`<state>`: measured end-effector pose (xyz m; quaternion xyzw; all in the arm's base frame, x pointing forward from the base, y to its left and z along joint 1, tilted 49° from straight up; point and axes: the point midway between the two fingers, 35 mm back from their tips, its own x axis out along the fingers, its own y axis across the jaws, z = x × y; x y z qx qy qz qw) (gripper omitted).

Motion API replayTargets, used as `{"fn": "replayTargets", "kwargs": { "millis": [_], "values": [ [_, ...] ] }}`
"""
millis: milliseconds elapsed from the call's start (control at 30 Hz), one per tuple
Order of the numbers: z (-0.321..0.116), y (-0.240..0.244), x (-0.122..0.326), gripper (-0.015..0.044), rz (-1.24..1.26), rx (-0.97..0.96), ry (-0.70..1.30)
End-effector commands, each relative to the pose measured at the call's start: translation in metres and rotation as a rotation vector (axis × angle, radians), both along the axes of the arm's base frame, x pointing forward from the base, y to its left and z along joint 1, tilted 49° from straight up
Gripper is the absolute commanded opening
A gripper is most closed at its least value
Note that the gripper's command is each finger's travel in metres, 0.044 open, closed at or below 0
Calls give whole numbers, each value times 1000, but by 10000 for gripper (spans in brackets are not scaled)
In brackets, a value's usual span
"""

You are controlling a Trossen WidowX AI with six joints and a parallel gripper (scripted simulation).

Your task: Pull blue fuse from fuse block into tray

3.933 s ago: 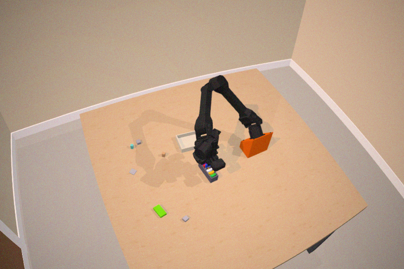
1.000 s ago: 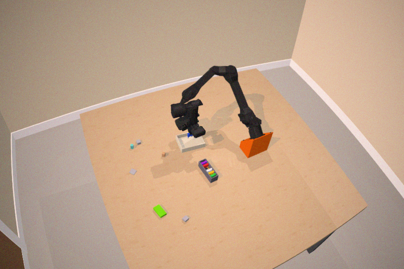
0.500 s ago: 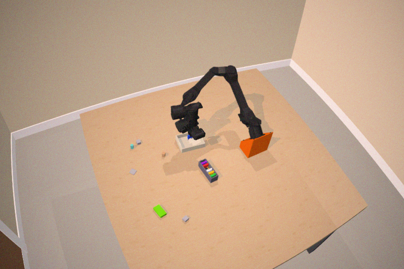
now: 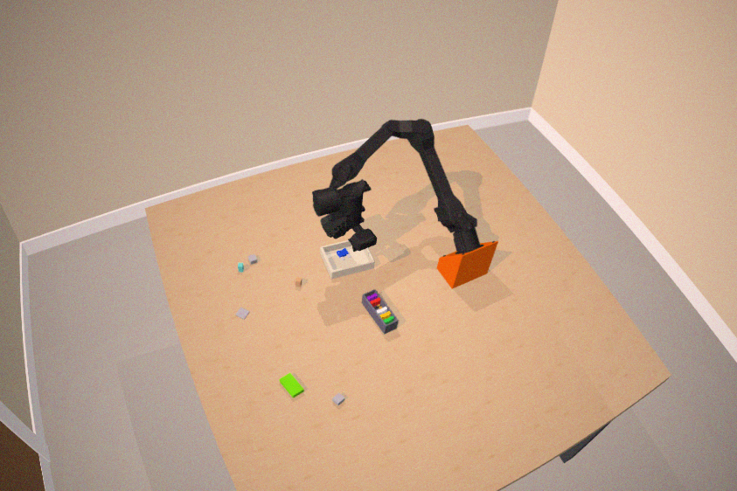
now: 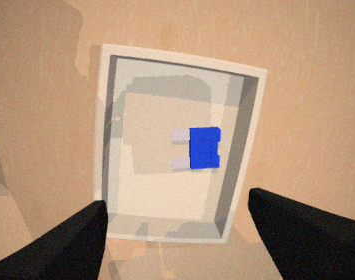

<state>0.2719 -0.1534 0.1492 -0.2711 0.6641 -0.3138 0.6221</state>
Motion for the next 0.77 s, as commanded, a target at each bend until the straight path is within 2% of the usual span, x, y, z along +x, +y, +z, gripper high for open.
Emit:
{"fn": "replayTargets", "kwargs": {
  "millis": [0, 733],
  "values": [
    [12, 12, 2, 330, 2, -5, -7],
    [10, 11, 2, 330, 4, 0, -2]
  ]
}}
